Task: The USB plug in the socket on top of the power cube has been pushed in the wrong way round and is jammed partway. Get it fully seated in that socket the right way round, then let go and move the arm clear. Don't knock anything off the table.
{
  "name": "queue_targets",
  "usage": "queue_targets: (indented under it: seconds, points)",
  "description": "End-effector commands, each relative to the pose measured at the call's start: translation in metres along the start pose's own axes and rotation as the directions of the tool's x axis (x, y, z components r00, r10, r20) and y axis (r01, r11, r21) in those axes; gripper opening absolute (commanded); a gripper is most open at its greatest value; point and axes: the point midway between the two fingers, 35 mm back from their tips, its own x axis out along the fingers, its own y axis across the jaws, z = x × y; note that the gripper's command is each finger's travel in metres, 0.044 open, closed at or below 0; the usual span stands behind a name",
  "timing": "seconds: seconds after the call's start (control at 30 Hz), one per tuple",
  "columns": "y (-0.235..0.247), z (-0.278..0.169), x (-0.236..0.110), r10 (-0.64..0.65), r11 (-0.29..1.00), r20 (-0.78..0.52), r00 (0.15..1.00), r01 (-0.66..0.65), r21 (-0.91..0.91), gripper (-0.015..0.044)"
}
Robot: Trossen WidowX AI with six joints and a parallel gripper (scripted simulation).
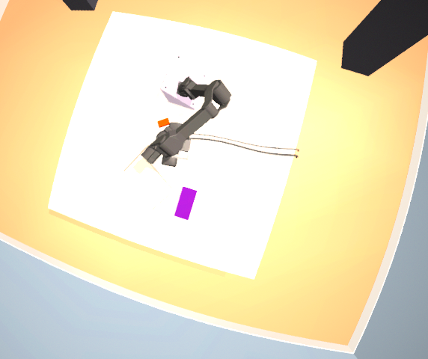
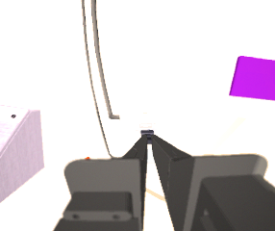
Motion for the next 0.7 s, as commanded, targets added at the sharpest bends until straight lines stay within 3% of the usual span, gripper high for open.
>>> queue_targets:
  seconds: [0.0, 0.67]
  points:
    - [-0.0004, 0.0006, 0.0009, -0.002, 1.000, 0.007, 1.000, 0.002, -0.004, 0.0000]
    - [-0.0004, 0.0016, 0.0034, -0.002, 1.000, 0.020, 1.000, 0.002, -0.005, 0.0000]
